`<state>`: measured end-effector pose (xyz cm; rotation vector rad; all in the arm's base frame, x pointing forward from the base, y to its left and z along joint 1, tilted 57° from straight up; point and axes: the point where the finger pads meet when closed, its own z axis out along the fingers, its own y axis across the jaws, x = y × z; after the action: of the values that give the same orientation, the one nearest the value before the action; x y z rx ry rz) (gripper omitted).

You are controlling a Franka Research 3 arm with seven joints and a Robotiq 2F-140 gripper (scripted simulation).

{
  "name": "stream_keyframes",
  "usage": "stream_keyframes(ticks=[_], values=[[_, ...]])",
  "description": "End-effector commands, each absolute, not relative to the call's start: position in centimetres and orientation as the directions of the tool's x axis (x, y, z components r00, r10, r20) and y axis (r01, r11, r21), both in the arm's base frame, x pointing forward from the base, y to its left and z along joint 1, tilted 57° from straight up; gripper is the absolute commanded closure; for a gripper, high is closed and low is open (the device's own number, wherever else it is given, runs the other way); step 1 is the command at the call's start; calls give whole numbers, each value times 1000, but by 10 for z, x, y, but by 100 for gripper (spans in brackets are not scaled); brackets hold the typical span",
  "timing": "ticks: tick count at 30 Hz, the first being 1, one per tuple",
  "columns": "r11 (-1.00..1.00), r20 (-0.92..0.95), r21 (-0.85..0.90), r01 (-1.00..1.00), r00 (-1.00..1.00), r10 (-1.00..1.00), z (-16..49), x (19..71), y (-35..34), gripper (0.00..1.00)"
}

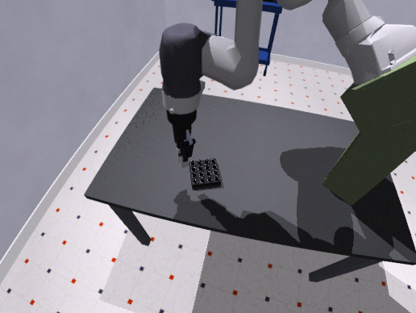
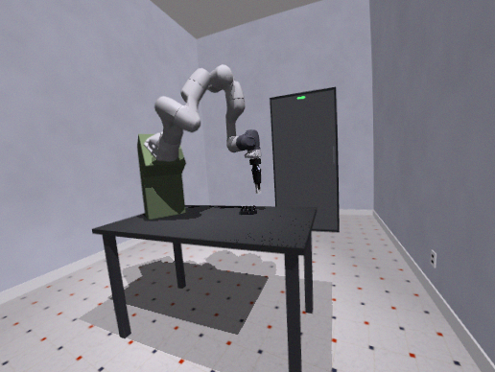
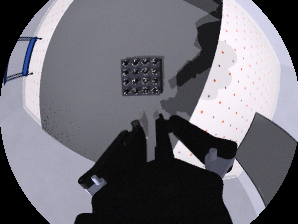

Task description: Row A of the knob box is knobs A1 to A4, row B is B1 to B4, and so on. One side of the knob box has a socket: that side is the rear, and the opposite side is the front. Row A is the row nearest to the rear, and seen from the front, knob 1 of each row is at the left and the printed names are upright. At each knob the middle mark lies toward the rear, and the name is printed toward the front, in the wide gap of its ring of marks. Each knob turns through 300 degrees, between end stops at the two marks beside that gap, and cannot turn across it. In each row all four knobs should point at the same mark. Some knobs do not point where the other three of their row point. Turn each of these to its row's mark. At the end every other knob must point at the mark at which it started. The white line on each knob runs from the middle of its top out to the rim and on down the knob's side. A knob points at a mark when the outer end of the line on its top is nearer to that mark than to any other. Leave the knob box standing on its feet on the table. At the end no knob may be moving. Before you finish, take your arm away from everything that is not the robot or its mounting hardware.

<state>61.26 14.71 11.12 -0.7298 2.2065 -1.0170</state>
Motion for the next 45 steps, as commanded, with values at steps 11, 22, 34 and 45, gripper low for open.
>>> stream_keyframes(ticks=[11,22,34,45], values=[[748,-503,-664,-2,-738,-449,68,607,129,88],[752,-509,-659,6,-740,-440,66,607,128,88],[752,-509,-659,6,-740,-440,66,607,128,88],[752,-509,-659,6,-740,-440,66,607,128,88]])
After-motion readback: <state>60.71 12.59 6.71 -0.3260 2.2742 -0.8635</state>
